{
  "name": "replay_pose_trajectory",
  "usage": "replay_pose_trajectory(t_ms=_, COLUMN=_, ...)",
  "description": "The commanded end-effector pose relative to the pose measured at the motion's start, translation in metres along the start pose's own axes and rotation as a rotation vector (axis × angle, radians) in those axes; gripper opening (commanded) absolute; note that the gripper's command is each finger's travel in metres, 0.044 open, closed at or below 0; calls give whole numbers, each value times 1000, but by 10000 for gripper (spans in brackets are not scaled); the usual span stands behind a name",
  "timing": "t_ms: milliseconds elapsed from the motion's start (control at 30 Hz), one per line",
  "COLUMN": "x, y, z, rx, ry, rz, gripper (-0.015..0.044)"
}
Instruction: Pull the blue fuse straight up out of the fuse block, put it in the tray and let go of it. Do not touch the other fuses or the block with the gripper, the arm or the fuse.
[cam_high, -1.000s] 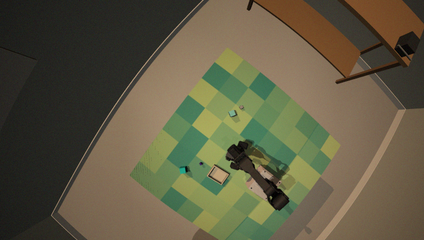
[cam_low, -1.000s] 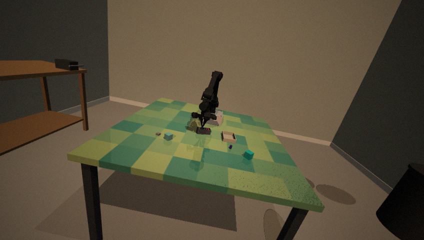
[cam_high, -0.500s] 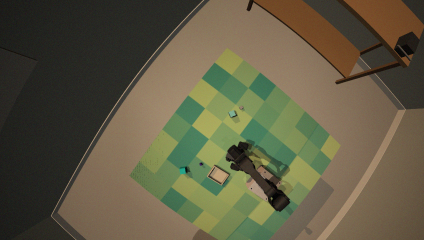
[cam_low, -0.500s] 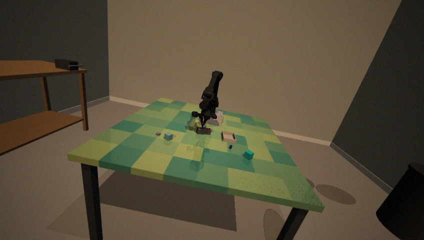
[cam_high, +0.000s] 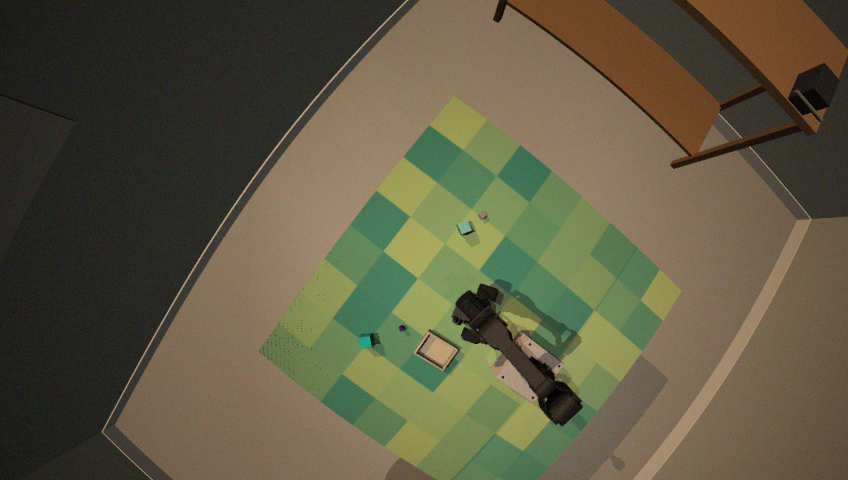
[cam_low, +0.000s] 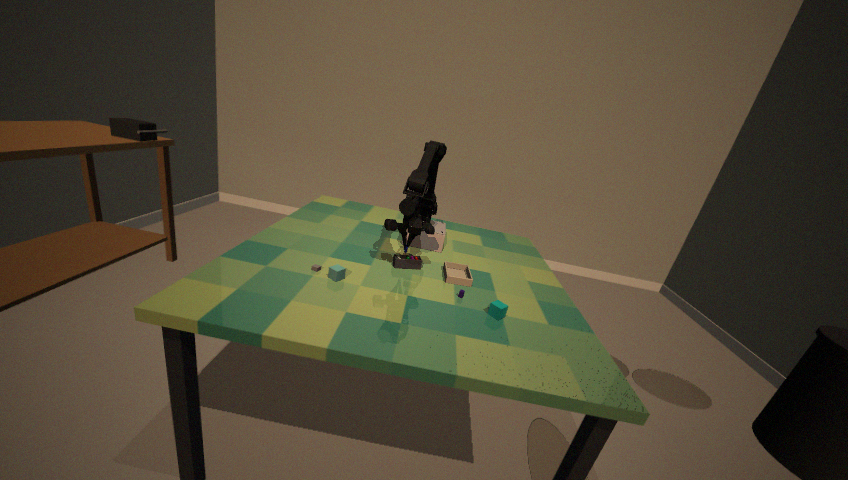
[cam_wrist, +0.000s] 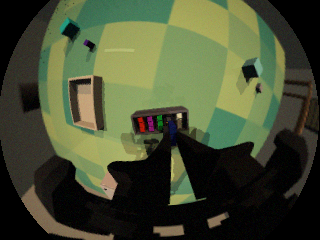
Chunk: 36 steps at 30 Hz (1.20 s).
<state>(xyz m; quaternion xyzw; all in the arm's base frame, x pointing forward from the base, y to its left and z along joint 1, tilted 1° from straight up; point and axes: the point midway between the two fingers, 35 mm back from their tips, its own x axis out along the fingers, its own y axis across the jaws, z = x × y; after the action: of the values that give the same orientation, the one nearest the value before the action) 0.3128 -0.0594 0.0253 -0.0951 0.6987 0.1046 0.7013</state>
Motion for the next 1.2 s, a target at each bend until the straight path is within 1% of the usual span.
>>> replay_pose_trajectory(t_ms=0, x=-6, y=-1, z=0, rx=-3, ry=-1, rz=-6, gripper=0)
replay_pose_trajectory(t_ms=267, x=-12, y=6, z=5, rx=-3, ry=-1, rz=-6, gripper=0)
replay_pose_trajectory(t_ms=733, x=-13, y=78, z=44, rx=-3, ry=-5, rz=-1, gripper=0)
replay_pose_trajectory(t_ms=1167, x=-13, y=154, z=63, rx=-3, ry=-6, rz=5, gripper=0)
